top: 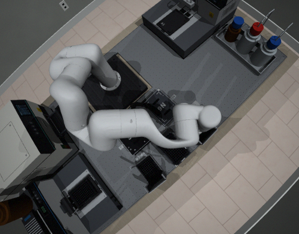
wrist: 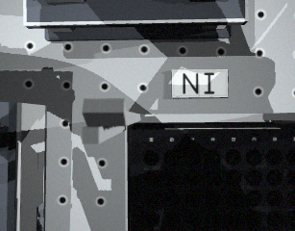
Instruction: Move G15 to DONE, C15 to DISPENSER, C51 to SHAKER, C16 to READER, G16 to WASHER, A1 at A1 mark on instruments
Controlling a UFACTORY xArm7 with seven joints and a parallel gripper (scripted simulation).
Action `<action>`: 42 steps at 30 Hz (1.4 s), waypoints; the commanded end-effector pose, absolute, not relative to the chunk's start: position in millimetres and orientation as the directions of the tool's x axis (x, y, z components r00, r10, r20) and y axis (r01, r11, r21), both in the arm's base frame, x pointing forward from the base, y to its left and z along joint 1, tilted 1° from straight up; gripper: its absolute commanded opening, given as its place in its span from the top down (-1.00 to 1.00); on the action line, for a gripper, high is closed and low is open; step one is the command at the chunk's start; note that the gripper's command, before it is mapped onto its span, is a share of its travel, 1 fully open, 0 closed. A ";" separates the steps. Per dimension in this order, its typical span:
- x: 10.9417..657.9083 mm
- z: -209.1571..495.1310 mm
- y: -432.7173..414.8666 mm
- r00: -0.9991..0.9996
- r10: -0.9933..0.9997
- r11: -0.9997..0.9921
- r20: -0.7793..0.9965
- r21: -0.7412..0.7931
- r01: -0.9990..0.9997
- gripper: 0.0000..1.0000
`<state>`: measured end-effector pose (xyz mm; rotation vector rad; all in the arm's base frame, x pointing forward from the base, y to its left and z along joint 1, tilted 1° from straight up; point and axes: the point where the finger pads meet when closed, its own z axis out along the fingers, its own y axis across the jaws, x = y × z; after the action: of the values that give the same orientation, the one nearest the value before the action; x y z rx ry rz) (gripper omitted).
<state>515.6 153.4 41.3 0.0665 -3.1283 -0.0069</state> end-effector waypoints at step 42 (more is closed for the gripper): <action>517.2 71.0 154.2 -0.999 -0.043 0.999 0.007 0.006 -0.043 1.00</action>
<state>515.9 153.4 66.6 0.0666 -3.1285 -0.0070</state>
